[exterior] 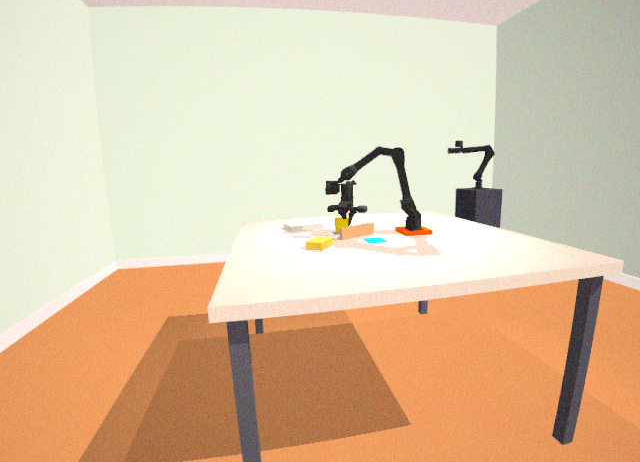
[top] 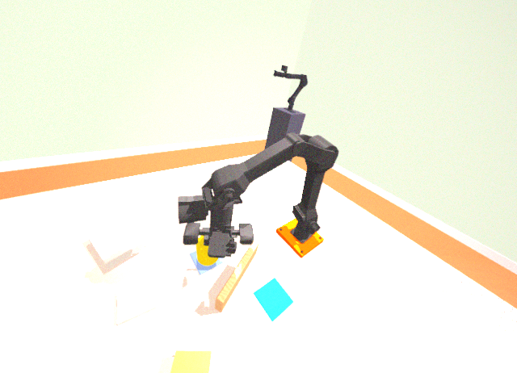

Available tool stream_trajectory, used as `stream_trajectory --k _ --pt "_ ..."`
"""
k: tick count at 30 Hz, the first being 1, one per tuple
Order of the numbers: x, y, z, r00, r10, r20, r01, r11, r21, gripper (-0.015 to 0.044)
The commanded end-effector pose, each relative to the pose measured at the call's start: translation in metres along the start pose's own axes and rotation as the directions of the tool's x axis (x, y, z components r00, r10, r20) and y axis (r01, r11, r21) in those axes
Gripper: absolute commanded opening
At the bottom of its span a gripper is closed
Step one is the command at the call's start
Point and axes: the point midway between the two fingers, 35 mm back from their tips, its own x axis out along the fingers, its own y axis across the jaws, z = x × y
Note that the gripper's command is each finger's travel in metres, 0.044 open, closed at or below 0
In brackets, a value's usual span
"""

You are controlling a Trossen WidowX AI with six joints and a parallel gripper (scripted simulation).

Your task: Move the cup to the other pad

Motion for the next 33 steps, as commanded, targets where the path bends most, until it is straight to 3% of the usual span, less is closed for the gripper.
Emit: stream_trajectory --k 1,3,33 --pt "0.0 0.0 0.0 1.0 -0.001 0.0 0.001 1.0 0.0 0.002" --pt "0.0 0.0 0.0 1.0 -0.001 0.0 0.001 1.0 0.0 0.0" --pt "-0.078 -0.002 -0.002 1.0 0.002 0.005 -0.002 1.0 -0.001 0.0"
